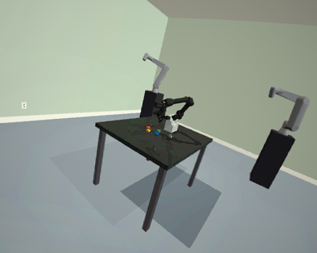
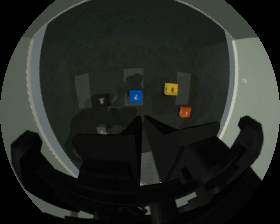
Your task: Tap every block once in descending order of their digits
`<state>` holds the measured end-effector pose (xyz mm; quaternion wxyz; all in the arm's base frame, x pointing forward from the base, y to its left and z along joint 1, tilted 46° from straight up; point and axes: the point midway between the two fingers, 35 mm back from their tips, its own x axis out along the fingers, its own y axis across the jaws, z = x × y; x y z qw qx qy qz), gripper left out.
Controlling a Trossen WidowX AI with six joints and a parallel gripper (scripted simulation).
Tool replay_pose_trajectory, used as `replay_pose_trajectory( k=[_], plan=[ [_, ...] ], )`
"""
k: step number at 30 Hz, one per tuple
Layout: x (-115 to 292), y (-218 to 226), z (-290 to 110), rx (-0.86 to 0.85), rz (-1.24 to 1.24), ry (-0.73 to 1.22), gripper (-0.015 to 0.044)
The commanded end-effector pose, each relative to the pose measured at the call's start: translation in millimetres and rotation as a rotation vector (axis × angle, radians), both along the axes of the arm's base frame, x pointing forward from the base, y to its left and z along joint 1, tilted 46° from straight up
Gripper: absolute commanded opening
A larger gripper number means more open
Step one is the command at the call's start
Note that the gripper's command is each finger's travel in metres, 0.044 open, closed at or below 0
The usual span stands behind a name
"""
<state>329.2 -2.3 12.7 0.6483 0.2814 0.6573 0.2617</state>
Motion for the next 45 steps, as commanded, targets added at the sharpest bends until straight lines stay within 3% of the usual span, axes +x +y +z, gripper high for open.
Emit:
replay_pose_trajectory(
  k=[1,7,40,45],
  plan=[
    [6.2,5.3,-3.0,0.009,-0.009,0.019,0.002],
    [4.9,61.5,-56.5,0.013,-0.009,0.019,0.002],
    [4.5,83.4,-77.3,0.014,-0.009,0.019,0.002],
    [5.0,61.5,-56.5,0.013,-0.009,0.019,0.002]
  ],
)
